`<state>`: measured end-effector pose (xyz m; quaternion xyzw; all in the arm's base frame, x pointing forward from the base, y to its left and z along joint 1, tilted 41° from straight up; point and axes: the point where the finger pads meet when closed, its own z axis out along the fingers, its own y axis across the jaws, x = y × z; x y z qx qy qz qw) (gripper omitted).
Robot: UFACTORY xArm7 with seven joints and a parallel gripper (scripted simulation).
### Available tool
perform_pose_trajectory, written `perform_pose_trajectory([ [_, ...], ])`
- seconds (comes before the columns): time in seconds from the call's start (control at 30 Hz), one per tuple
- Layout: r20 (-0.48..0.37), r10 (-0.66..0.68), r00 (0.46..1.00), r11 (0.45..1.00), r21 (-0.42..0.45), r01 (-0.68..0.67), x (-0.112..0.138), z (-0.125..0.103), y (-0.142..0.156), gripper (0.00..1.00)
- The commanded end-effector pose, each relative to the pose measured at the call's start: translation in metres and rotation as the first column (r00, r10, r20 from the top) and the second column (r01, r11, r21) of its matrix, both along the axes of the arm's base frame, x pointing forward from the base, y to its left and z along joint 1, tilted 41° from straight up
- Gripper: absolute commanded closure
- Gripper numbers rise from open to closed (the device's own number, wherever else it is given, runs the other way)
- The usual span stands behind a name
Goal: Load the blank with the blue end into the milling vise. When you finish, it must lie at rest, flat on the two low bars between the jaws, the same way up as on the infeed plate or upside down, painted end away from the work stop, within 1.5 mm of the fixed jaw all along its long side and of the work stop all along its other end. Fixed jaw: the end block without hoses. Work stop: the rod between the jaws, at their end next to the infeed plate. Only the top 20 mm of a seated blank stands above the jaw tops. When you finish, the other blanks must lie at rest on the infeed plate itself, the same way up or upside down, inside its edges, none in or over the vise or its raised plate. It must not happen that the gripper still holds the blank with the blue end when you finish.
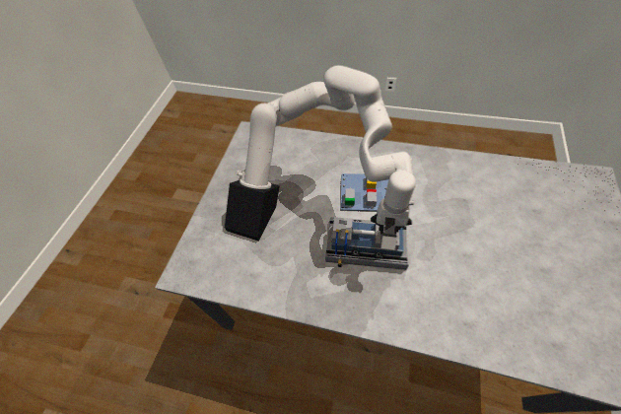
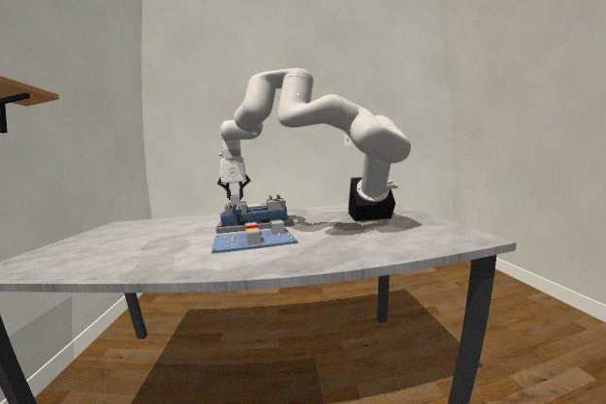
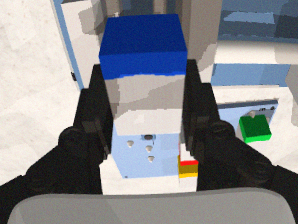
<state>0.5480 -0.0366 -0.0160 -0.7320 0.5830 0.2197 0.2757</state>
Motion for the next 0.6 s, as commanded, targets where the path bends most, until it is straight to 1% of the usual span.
perform_pose_trajectory([
  [0.0,0.003,-0.003,1.0,1.0,-0.003,0.003,0.001,0.0013,-0.0023,1.0],
  [0.57,0.003,-0.003,1.0,1.0,-0.003,0.003,0.001,0.0001,-0.0014,1.0],
])
